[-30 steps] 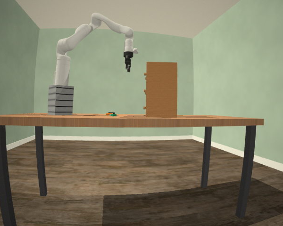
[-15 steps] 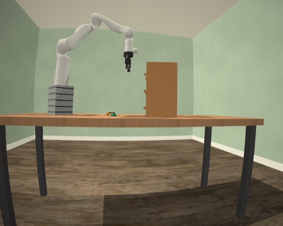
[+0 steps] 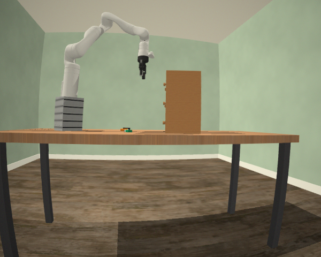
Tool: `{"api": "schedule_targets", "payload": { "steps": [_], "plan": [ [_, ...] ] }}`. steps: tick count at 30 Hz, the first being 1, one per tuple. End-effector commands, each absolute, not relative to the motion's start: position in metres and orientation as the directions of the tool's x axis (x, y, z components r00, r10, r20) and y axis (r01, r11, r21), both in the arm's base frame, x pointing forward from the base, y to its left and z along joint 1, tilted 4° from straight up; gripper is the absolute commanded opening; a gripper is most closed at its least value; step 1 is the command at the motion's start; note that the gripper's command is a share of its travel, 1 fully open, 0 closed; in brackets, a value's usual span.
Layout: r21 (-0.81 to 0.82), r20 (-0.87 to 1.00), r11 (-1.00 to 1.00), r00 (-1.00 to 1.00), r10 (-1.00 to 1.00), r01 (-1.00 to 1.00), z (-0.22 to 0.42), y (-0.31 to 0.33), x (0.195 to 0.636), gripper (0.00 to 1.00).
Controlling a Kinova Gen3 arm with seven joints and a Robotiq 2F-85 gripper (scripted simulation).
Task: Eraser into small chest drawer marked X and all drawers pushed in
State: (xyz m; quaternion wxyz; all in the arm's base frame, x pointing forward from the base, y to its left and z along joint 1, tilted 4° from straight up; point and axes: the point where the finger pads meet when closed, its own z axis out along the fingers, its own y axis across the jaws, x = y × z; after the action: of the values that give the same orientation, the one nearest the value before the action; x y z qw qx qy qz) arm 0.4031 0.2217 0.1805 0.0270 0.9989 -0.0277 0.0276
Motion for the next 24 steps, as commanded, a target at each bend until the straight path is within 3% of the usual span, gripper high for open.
{"api": "schedule_targets", "payload": {
  "steps": [1,24],
  "plan": [
    [0.04,0.06,-0.998,0.997,-0.046,-0.049,0.19,0.223,0.394,1.0],
    [0.04,0.063,-0.998,0.997,-0.046,-0.049,0.214,0.208,0.37,1.0]
  ]
}}
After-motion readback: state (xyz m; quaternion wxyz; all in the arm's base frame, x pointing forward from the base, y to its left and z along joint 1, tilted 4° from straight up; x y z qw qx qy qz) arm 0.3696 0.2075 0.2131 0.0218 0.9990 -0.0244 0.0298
